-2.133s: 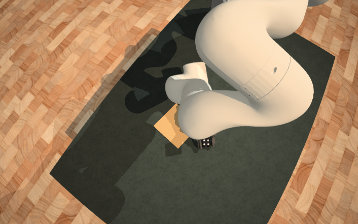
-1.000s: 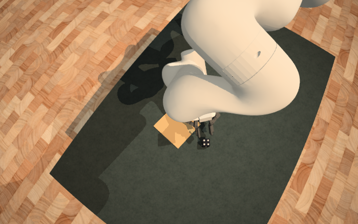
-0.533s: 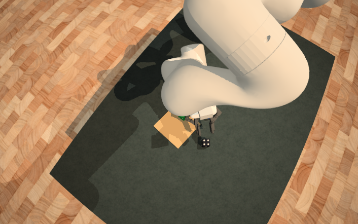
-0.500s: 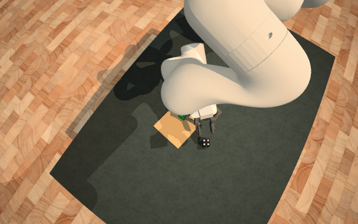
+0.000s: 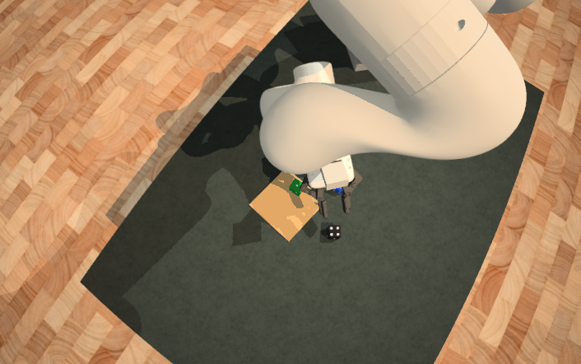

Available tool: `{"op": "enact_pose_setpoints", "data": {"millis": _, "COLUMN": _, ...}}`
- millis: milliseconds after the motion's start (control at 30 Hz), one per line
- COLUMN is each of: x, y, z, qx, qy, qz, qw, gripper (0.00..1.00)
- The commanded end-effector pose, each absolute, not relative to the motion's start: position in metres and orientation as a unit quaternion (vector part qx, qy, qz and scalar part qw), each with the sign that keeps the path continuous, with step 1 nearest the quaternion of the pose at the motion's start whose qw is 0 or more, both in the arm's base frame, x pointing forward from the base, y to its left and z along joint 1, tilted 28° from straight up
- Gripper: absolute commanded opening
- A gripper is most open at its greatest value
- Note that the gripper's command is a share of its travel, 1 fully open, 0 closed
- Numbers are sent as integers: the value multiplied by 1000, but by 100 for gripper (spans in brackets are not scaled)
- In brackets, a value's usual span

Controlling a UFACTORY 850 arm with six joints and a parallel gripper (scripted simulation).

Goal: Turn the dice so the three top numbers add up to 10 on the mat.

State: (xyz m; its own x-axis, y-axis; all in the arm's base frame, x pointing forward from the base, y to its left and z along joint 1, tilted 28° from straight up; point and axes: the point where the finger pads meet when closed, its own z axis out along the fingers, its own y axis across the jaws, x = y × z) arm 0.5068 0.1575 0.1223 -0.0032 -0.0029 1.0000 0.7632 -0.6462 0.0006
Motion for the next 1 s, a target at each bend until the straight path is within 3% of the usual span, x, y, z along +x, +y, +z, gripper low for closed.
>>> {"op": "enact_pose_setpoints", "data": {"millis": 0, "x": 508, "y": 158, "z": 124, "qx": -646, "qy": -300, "qz": -637, "qw": 295, "gripper": 47}}
{"op": "enact_pose_setpoints", "data": {"millis": 967, "x": 522, "y": 176, "z": 161, "qx": -842, "qy": -391, "qz": -337, "qw": 156, "gripper": 47}}
